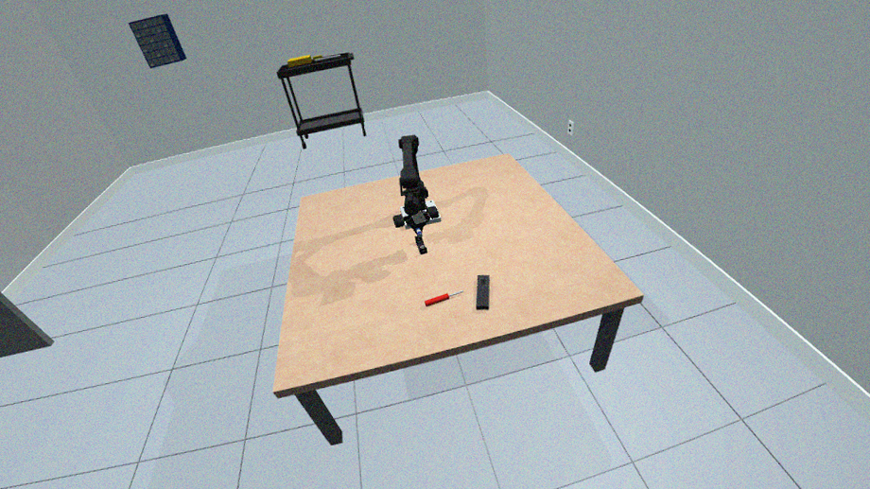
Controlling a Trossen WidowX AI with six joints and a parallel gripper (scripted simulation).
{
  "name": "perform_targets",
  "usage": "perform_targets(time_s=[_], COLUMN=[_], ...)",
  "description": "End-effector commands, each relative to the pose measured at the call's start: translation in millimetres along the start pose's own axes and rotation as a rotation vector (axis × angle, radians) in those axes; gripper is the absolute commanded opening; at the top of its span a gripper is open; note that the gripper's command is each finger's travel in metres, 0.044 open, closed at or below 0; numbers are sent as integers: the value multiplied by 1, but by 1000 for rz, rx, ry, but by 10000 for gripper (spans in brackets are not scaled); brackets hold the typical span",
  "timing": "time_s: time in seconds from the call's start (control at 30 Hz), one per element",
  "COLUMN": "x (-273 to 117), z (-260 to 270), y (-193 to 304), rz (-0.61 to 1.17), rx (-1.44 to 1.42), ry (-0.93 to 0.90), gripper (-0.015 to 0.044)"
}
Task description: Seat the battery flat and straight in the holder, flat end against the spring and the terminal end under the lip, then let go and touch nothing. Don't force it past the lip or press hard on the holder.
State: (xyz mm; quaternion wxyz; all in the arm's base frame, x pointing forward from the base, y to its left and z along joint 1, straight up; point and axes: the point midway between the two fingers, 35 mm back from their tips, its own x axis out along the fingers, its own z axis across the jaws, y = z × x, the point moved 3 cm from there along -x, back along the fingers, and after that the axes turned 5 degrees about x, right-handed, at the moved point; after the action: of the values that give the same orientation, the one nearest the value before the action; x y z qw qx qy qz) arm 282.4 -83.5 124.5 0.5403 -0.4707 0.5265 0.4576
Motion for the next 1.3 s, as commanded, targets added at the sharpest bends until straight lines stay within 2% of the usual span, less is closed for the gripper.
perform_targets(time_s=[0.0, 0.43, 1.27], x=[5, 38, 51], z=[0, 0, 0], y=[-1, -1, -11], rz=[33, 244, 403], rx=[-6, 4, 7], ry=[3, 12, 19], gripper=[66, 66, 66])
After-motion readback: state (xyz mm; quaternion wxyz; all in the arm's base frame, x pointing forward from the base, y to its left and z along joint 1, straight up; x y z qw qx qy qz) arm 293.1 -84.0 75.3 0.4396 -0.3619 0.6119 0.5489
